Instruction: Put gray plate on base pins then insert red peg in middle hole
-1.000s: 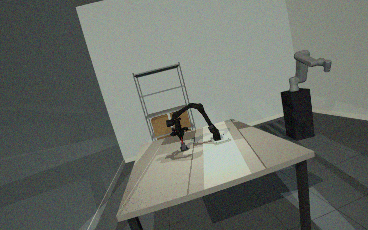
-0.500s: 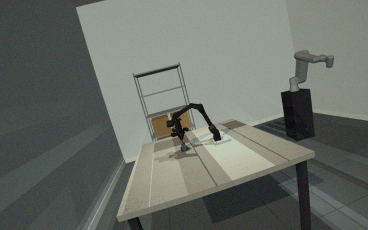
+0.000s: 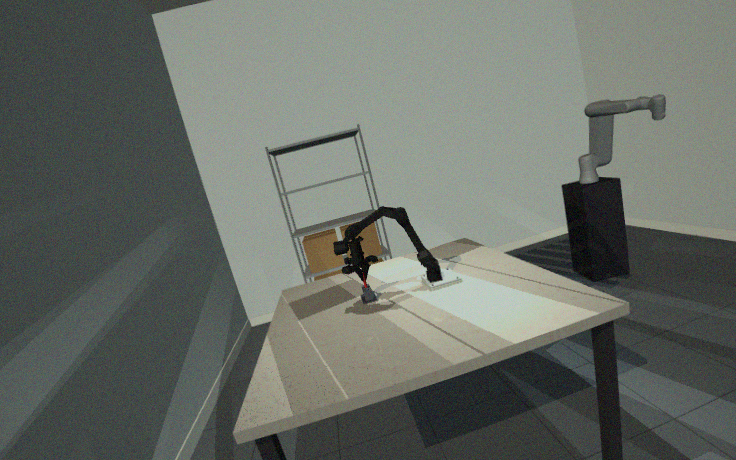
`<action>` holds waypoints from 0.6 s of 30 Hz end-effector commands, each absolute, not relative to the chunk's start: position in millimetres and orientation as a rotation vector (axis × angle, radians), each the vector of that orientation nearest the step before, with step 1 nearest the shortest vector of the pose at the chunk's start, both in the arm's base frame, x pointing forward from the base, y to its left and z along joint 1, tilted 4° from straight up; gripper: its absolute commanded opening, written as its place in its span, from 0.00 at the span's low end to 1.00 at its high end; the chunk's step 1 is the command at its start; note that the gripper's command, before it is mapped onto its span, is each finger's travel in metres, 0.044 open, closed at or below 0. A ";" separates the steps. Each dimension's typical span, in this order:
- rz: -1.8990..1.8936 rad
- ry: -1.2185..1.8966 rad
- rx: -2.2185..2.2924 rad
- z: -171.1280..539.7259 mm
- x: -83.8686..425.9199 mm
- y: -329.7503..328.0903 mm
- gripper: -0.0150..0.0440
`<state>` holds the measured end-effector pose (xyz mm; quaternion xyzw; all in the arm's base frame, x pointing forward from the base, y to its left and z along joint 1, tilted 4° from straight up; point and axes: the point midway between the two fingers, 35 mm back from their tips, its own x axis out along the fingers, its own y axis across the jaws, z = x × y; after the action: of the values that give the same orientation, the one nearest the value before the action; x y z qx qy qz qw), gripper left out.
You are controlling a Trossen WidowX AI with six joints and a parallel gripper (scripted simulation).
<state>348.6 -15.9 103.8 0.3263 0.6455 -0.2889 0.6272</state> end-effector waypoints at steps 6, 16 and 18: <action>-0.662 1.480 0.748 103.8 348.6 -15.9 0.34; -0.662 1.480 0.748 103.8 348.6 -15.9 0.51; -0.662 1.480 0.748 103.8 348.6 -15.9 0.51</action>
<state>348.6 -15.9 103.7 0.3265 0.6454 -0.2888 0.6272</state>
